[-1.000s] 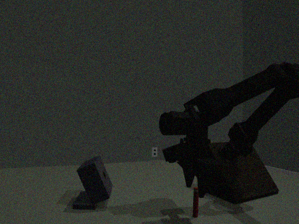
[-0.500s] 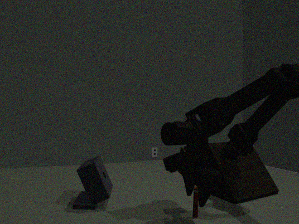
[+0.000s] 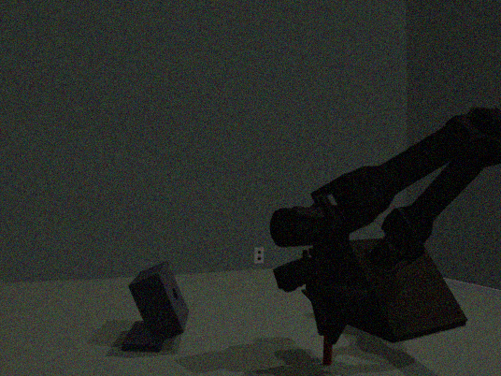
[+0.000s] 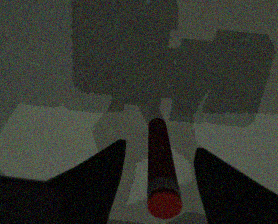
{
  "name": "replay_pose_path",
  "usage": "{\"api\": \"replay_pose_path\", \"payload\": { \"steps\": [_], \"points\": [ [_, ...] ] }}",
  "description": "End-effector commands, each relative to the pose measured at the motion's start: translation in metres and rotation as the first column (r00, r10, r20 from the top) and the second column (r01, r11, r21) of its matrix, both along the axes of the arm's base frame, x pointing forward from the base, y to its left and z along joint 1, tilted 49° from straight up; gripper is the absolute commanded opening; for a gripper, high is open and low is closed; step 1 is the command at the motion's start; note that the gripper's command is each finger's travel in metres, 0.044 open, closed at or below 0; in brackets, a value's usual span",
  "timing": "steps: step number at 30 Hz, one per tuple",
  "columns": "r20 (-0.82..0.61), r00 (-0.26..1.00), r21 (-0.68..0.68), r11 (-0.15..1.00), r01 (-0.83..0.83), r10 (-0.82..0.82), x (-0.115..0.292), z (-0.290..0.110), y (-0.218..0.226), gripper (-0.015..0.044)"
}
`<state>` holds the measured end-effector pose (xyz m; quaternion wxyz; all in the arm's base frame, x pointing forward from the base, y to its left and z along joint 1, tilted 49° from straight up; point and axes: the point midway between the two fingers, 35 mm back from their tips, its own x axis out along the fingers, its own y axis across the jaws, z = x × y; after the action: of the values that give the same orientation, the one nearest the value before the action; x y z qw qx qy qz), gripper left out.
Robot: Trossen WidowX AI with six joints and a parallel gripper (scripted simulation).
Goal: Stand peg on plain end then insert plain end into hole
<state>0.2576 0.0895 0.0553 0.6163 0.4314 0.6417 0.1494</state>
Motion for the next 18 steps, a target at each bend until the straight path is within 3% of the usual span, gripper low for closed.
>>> {"api": "replay_pose_path", "payload": {
  "steps": [1,3,10,18],
  "points": [
    [0.001,1.000,0.001,1.000,-0.002,0.002,0.000,0.000,0.000,0.0099],
    [0.001,1.000,0.001,1.000,-0.002,0.002,0.000,0.000,0.000,0.0046],
    [0.001,1.000,0.001,1.000,-0.002,0.002,0.000,0.000,0.000,0.0000],
    [-0.001,1.000,-0.005,1.000,-0.002,0.002,0.000,0.009,-0.013,0.0000]
  ]
}}
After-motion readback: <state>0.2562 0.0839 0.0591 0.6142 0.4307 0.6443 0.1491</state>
